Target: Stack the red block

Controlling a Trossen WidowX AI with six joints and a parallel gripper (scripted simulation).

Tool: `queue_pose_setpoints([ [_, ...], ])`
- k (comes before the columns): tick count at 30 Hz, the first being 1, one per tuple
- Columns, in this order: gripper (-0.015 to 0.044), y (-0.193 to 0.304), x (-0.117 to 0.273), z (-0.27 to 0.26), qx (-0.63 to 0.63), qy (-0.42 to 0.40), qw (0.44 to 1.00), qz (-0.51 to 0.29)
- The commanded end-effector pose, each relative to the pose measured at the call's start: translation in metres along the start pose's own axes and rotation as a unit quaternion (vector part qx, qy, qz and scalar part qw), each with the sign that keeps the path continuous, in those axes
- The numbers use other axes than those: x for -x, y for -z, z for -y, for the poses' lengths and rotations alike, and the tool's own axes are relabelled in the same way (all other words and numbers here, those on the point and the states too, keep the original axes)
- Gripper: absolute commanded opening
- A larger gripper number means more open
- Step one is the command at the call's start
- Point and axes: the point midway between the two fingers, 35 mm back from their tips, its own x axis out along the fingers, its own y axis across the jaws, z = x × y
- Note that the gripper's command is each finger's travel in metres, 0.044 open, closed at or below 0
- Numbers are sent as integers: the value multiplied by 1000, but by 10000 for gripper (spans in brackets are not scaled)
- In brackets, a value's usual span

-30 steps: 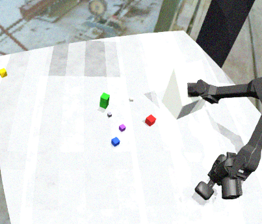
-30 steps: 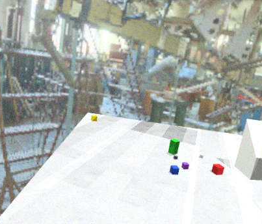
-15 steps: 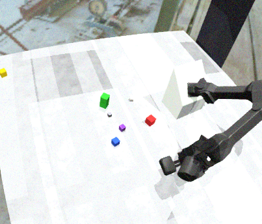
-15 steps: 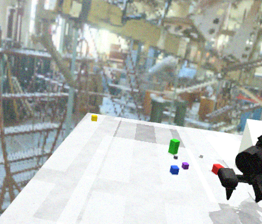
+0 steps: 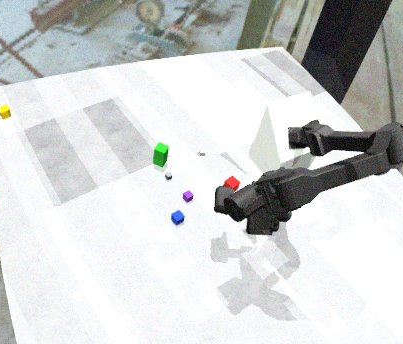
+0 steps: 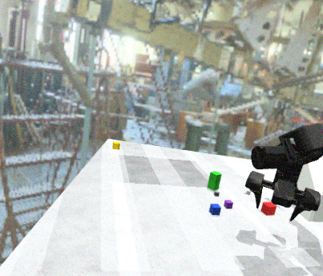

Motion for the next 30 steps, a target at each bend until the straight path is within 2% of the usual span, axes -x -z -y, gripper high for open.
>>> queue_pose_setpoints([
  [1, 440, 30, 0, 11, -71, -12, 997, 7],
  [11, 440, 88, 3, 28, -219, -33, 974, 38],
  [22, 440, 143, 4, 27, -368, -62, 923, 92],
  [30, 440, 146, 4, 26, -377, -64, 919, 96],
])
